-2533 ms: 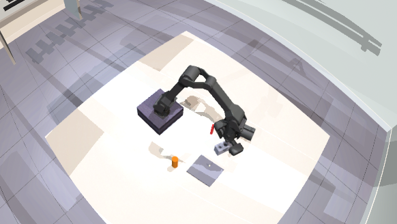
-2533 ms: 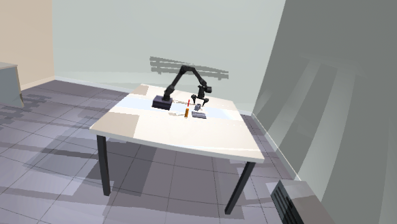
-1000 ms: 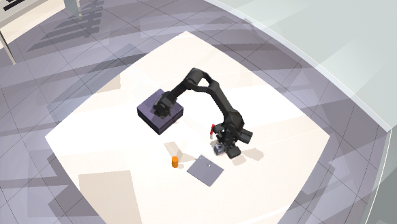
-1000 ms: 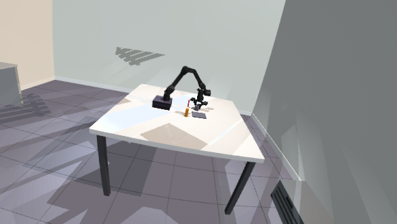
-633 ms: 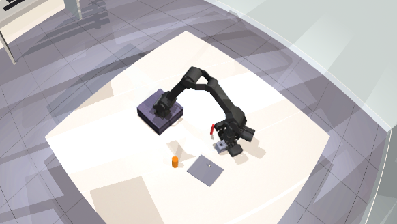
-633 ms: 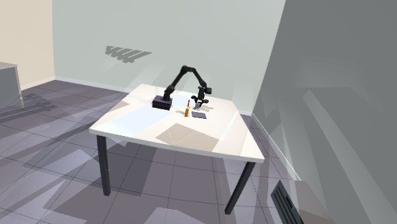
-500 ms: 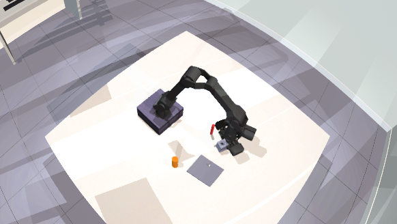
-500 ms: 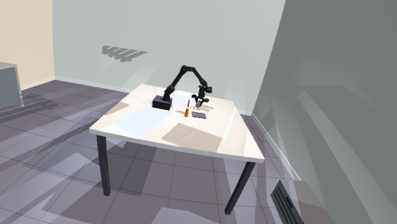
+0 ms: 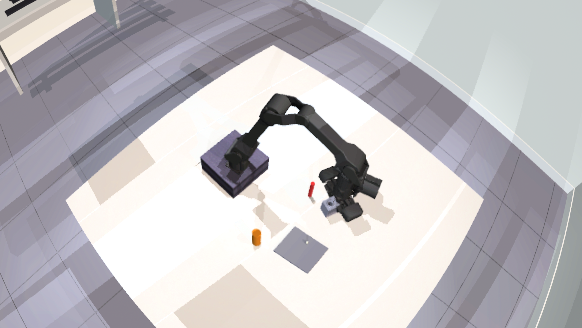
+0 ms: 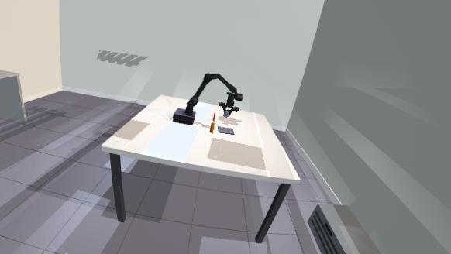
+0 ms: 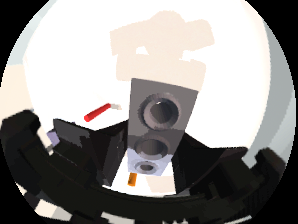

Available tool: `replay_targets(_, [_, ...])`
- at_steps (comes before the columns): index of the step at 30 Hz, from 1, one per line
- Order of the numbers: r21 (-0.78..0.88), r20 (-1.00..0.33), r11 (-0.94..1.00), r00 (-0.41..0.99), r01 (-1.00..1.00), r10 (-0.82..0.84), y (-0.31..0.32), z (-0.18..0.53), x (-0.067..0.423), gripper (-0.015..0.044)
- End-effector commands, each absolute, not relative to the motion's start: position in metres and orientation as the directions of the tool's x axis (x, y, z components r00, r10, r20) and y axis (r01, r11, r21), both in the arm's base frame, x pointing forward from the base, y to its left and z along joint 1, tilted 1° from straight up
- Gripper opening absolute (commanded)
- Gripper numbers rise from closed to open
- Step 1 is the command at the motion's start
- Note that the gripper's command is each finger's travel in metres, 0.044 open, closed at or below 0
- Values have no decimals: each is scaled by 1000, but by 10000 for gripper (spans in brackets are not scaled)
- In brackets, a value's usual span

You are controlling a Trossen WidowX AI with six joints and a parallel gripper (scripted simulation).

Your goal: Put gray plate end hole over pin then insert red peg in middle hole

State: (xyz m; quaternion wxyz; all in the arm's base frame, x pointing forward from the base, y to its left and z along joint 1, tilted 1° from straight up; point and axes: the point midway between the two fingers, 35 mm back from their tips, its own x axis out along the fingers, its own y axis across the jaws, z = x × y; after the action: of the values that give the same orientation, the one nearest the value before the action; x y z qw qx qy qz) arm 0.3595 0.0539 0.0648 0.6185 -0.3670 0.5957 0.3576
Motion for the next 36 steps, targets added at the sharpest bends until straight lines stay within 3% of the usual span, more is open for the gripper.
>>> replay_targets(1, [-35,-999,466,44,-884,8,55,81,360,0])
replay_targets(14, [-34,-999,455,44,-890,11,56,118,355,0])
replay_targets(36, [-36,-999,483,44,-875,5,-1,89,358,0])
